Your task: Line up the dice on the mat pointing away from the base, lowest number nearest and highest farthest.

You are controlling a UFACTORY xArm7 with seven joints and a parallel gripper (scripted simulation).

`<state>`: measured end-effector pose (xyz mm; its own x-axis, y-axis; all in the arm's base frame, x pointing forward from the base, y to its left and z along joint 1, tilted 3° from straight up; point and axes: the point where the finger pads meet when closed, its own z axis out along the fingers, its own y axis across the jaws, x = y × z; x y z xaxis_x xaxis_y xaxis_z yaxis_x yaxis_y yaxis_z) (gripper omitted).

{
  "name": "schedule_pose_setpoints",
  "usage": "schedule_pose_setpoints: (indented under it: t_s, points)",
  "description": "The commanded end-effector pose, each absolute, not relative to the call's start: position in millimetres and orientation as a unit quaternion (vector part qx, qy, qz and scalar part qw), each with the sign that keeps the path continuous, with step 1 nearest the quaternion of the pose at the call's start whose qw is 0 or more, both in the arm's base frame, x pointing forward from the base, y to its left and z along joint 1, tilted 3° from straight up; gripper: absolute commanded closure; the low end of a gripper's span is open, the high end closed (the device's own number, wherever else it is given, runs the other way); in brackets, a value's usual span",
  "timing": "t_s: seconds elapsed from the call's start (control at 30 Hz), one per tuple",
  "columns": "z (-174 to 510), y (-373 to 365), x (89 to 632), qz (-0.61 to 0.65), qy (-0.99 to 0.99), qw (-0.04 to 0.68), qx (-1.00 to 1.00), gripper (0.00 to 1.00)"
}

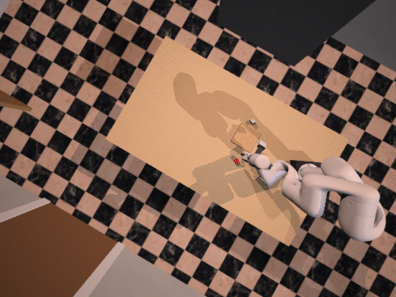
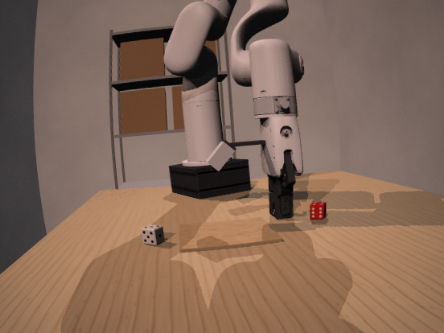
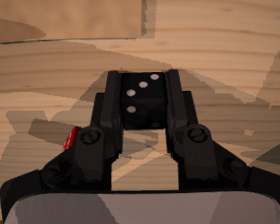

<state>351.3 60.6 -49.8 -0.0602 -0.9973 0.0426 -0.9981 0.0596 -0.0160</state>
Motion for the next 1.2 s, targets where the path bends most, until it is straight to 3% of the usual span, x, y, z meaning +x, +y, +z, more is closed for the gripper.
schedule_pose_setpoints:
  t_s: [0.0, 1.17]
  points:
    - [-49.2, 60.9, 352.5, 0.021, -0.728, 0.009, 0.685, 0.79]
    - [-45.6, 61.1, 352.4, 0.021, -0.728, 0.009, 0.685, 0.79]
